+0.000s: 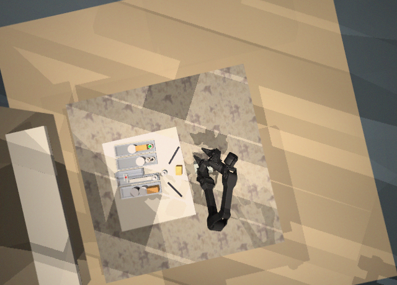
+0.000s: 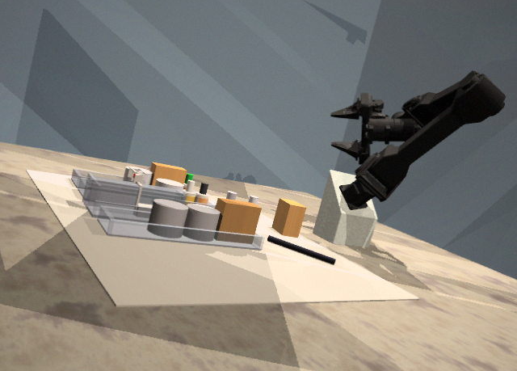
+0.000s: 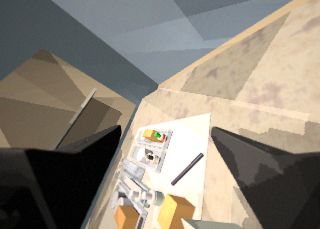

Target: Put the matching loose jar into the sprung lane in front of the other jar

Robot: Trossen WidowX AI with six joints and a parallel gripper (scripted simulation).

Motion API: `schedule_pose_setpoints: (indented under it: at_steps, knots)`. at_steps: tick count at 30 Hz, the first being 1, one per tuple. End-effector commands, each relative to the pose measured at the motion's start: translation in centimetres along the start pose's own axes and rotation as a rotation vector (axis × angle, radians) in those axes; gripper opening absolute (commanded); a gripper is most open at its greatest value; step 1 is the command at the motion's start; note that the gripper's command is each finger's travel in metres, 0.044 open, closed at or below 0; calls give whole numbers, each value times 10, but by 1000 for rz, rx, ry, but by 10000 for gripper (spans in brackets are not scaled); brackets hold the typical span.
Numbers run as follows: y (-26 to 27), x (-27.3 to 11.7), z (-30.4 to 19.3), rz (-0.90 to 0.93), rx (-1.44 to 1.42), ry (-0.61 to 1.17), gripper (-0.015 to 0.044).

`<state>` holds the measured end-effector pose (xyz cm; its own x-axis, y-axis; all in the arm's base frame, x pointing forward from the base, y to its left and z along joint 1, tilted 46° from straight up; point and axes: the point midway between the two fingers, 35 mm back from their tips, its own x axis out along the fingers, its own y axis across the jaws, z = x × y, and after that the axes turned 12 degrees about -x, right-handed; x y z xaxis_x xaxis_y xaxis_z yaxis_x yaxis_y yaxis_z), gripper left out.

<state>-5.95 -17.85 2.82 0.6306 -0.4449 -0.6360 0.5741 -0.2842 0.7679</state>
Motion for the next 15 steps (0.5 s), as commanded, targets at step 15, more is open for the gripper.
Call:
schedule_pose_setpoints:
  at_steps: [15]
  knots:
    - [95,103,-54,70,-729,685,440]
